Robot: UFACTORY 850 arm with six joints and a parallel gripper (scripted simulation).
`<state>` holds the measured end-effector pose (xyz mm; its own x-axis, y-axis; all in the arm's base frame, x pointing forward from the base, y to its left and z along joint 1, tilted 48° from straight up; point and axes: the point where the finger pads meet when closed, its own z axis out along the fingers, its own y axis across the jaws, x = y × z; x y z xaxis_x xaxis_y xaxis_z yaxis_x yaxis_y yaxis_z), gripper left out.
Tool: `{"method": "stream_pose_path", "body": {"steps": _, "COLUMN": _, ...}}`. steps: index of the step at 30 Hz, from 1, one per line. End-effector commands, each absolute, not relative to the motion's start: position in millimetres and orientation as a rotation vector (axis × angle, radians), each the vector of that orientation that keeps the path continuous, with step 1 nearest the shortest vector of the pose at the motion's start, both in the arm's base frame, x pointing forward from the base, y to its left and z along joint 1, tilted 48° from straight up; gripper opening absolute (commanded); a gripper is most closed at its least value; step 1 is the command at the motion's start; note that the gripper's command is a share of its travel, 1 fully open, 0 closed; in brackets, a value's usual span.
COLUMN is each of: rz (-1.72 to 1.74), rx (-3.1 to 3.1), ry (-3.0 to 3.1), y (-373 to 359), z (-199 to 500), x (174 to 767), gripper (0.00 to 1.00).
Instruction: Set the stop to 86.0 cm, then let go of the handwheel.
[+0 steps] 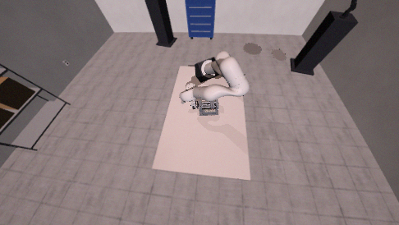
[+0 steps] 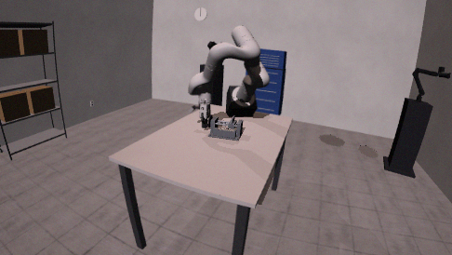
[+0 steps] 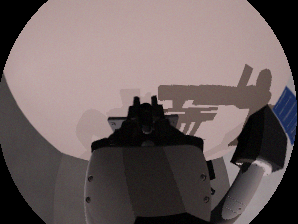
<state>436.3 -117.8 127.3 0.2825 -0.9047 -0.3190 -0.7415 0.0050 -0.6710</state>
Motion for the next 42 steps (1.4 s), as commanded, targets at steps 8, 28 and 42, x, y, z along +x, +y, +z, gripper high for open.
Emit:
{"method": "stream_pose_path", "body": {"steps": 8, "rz": -0.265, "rx": -1.770, "ry": 1.497, "y": -118.3, "z": 129.4, "x": 438.1, "gripper": 0.06}}
{"method": "stream_pose_path", "body": {"steps": 28, "rz": -0.265, "rx": -1.770, "ry": 1.497, "y": -118.9, "z": 133.9, "x": 441.5, "gripper": 0.06}}
{"method": "stream_pose_path", "body": {"steps": 42, "rz": -0.265, "rx": -1.770, "ry": 1.497, "y": -119.7, "z": 138.1, "x": 443.6, "gripper": 0.06}}
